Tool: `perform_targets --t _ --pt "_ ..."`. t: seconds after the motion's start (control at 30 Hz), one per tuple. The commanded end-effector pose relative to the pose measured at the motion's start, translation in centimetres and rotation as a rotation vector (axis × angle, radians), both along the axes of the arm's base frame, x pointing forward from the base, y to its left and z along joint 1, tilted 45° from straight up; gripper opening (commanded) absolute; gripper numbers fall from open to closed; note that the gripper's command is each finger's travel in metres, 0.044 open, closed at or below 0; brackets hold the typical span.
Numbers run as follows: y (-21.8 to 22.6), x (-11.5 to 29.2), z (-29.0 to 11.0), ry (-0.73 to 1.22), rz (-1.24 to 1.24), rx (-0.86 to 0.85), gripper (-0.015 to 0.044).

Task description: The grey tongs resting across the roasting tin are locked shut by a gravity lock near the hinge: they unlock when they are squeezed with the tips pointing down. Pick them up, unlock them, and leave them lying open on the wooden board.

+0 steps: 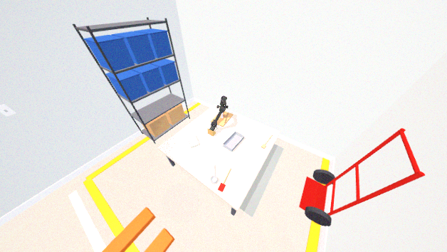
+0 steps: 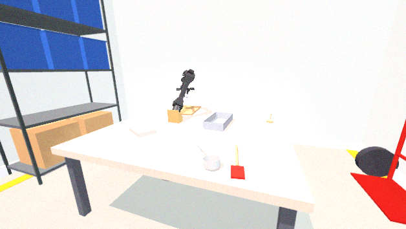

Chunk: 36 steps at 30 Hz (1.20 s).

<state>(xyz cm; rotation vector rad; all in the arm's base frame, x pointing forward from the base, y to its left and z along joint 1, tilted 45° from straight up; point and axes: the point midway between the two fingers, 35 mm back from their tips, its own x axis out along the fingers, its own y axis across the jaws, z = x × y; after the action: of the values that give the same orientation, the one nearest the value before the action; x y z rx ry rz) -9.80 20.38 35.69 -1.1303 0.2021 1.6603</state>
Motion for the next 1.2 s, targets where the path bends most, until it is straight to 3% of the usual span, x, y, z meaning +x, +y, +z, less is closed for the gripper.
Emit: perform_targets --t 0.0,0.5,1.17 --pt "-0.6 -0.5 0.6 0.007 0.018 0.033 -0.0150" --pt "-1.4 -1.5 1.0 0.026 0.058 0.078 -0.0150" --pt "-2.0 -1.2 1.2 0.325 0.174 0.260 -0.0150"
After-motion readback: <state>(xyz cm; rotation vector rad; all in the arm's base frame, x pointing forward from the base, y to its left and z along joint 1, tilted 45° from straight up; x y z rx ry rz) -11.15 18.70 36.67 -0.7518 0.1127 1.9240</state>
